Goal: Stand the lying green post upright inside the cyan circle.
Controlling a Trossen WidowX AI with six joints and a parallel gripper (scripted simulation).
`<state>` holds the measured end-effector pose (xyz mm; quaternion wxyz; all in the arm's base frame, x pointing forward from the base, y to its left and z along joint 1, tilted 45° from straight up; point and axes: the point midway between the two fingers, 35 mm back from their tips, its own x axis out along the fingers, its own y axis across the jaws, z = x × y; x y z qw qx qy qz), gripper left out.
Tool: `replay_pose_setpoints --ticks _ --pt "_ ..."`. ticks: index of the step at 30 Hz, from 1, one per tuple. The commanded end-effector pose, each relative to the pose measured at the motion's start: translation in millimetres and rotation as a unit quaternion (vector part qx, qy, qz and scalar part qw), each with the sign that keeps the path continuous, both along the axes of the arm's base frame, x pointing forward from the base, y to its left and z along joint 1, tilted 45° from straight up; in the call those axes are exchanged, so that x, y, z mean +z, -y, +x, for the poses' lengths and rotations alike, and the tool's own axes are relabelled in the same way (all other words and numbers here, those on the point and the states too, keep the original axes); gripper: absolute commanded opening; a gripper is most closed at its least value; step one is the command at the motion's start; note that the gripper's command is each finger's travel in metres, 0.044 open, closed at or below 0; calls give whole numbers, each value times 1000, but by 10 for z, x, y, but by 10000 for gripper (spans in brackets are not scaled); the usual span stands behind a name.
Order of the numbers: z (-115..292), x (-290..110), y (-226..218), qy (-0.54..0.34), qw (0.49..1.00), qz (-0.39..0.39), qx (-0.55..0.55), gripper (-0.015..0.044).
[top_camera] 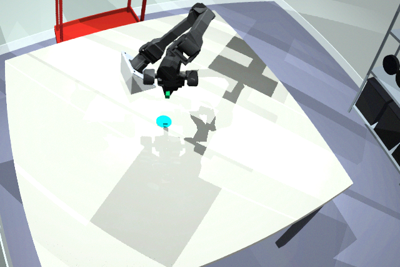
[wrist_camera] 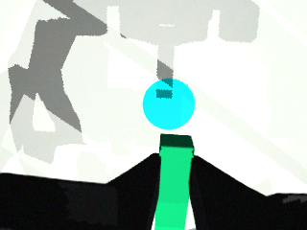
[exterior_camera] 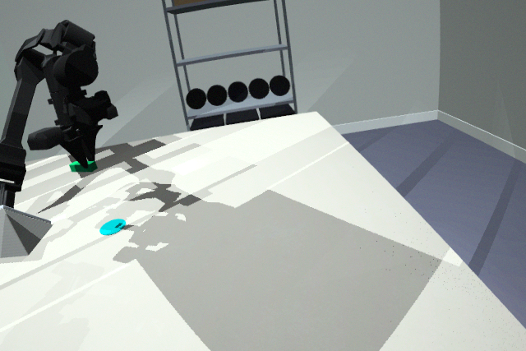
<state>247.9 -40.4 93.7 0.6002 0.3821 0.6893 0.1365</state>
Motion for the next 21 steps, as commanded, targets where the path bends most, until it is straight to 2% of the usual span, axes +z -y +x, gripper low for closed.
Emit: replay_pose_setpoints --ticks 1,21 --pt "-32 -7 -30 -2 1000 -8 1 23" --pt "-128 -18 -104 8 998 -66 0 23"
